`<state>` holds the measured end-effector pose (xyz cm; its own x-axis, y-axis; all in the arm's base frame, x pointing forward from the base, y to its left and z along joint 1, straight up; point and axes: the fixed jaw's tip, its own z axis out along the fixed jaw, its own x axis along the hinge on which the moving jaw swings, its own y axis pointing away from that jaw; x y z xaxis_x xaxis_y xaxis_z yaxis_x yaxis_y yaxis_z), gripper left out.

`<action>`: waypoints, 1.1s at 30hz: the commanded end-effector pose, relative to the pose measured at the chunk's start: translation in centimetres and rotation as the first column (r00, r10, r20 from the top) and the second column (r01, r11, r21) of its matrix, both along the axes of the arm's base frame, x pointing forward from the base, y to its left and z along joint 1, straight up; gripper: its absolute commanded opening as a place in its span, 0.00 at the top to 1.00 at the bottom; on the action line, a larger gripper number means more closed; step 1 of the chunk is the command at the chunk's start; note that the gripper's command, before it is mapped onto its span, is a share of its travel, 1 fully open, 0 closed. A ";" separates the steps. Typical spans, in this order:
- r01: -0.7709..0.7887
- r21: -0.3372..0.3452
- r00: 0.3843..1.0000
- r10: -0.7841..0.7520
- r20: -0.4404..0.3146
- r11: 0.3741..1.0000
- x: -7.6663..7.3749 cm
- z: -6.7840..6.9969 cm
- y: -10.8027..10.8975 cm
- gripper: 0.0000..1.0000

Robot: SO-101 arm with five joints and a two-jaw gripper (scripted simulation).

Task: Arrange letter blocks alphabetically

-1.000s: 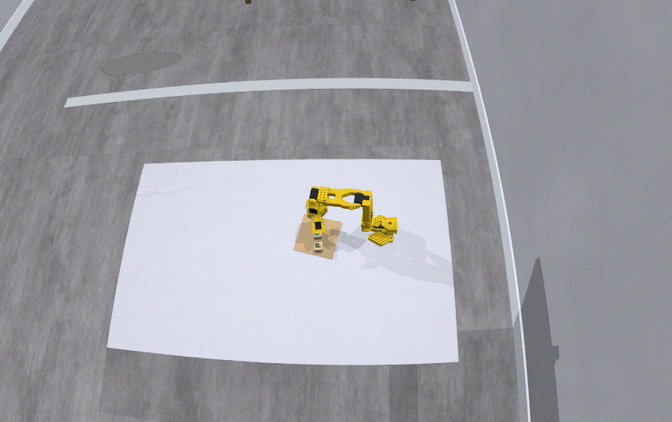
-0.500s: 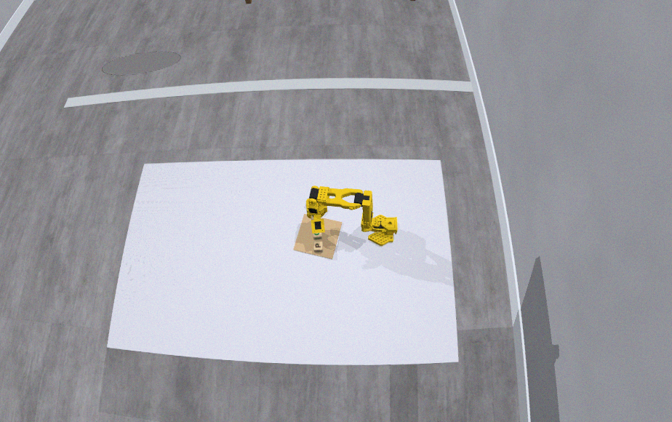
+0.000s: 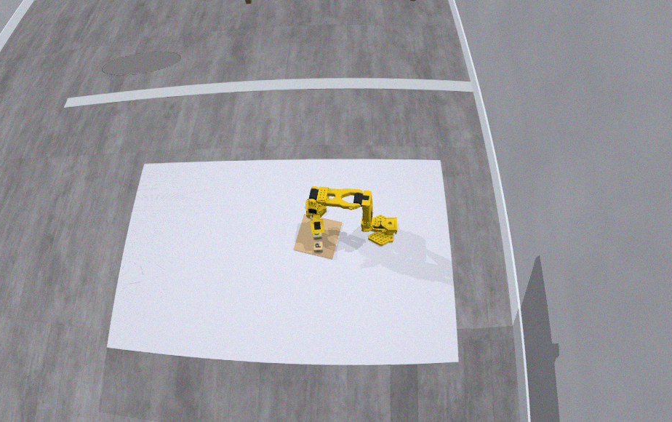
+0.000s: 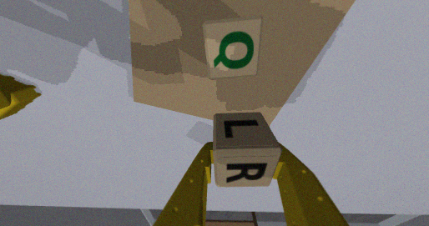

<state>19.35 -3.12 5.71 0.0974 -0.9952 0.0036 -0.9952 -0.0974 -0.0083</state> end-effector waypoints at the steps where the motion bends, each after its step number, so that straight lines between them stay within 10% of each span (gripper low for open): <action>1: 0.001 -0.019 0.992 0.001 0.128 1.000 1.3 1.8 -0.4 1.00; 33: 0.001 -0.018 0.992 0.001 0.128 1.000 1.2 0.6 -0.3 1.00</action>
<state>19.03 -3.07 4.41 0.0974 -0.9952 0.0014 -0.9952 -0.0974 0.0004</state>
